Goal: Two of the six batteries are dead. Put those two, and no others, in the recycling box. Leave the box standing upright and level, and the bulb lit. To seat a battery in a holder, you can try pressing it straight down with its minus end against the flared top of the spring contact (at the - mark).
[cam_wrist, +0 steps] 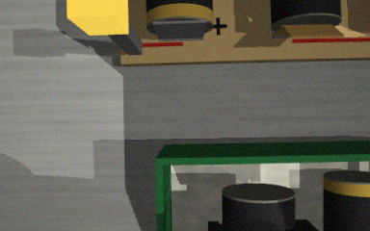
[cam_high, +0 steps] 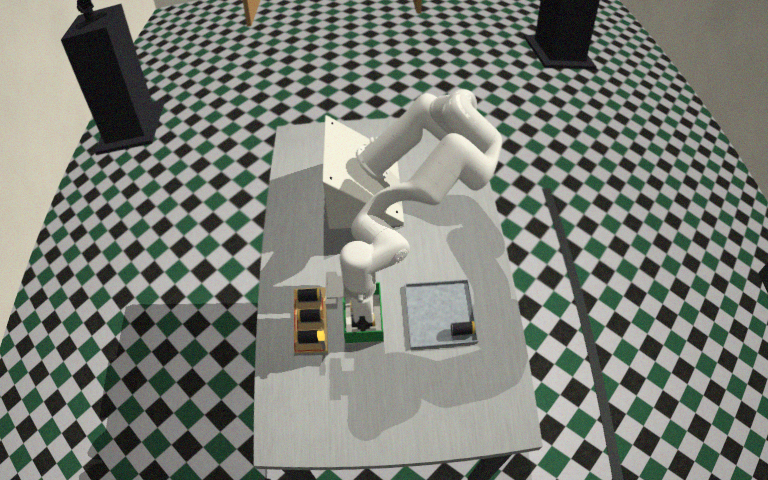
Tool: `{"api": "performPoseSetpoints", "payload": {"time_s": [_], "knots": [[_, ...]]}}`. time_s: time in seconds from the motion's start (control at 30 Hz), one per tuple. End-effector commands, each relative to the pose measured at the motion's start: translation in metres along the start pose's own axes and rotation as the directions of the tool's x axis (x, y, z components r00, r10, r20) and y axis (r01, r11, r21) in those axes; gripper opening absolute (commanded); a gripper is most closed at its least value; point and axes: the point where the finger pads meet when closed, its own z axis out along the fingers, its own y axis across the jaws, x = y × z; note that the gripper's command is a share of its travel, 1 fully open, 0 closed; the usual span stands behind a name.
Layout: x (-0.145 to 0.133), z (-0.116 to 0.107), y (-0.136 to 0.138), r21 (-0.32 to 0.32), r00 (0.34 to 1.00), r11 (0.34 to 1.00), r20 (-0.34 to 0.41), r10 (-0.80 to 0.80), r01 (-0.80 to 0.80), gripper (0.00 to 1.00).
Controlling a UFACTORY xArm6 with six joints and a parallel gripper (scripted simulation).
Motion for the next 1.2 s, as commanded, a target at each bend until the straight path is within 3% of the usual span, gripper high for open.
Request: {"api": "performPoseSetpoints", "payload": {"time_s": [0.0, 0.47, 0.5, 1.17], "knots": [[0.0004, 0.0171, -0.0030, 0.006, 1.000, 1.000, -0.001, -0.002, 0.002, 0.28], [0.0004, 0.0181, -0.0030, 0.006, 1.000, 1.000, -0.001, -0.002, 0.002, 0.28], [0.0004, 0.0181, -0.0030, 0.006, 1.000, 1.000, -0.001, -0.002, 0.002, 0.51], [0.0004, 0.0180, -0.0030, 0.006, 1.000, 1.000, -0.001, -0.002, 0.002, 0.51]]}}
